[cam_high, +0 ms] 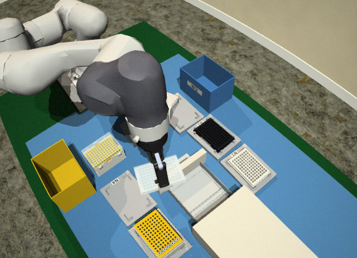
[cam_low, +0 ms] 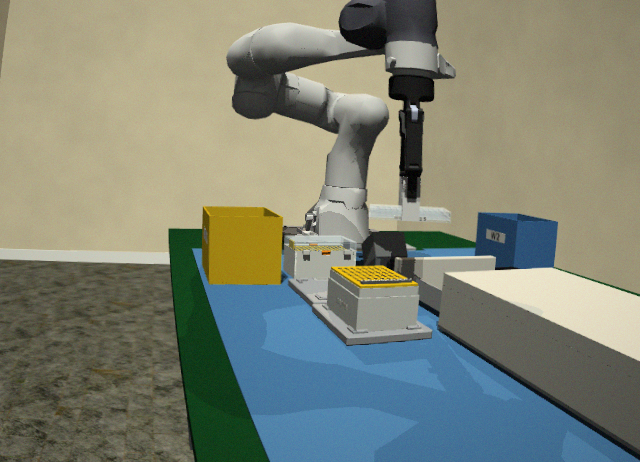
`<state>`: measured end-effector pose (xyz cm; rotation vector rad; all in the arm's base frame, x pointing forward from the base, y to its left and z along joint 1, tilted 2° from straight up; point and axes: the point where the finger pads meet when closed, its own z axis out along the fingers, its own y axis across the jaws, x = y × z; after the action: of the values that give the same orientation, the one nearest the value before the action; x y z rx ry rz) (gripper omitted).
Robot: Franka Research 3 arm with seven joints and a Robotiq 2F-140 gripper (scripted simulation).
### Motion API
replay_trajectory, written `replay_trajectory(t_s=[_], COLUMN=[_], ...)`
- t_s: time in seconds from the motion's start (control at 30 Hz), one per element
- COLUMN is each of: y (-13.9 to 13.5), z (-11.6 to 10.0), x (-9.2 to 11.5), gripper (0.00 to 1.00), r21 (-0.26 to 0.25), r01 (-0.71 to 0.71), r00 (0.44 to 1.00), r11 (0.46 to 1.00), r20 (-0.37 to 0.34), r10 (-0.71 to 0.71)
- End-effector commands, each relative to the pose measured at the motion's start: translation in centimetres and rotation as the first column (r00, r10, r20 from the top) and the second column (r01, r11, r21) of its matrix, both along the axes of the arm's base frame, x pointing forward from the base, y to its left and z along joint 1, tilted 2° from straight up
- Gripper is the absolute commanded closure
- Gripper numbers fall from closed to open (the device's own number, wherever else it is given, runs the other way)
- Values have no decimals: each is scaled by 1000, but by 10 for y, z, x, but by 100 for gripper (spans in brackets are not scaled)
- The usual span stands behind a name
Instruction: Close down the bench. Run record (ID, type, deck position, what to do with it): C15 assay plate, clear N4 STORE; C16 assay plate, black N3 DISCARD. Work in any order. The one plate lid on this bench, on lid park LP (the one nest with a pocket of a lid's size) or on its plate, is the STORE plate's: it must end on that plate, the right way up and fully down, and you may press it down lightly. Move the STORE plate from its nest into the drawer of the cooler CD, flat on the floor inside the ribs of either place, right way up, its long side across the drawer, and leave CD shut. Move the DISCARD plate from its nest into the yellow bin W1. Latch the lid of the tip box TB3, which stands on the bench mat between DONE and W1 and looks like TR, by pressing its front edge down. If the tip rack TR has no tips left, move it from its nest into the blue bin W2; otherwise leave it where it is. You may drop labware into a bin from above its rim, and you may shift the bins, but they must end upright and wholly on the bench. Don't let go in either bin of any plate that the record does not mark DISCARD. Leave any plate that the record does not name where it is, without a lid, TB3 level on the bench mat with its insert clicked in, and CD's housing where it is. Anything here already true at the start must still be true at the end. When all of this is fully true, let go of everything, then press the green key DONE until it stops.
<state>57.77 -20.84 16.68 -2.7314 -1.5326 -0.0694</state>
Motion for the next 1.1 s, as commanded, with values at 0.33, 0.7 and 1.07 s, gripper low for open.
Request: replay_trajectory(t_s=[0.33, 0.7, 1.07], y=[19, 36, 57], z=[1, 2, 3], x=[20, 37, 58], gripper=[100, 100, 100], r21=[-20, -20, -20], r01=[-335, -335, -335], r00=[942, 942, 942], r11=[942, 942, 942], r20=[1, 1, 1], r10=[335, 335, 335])
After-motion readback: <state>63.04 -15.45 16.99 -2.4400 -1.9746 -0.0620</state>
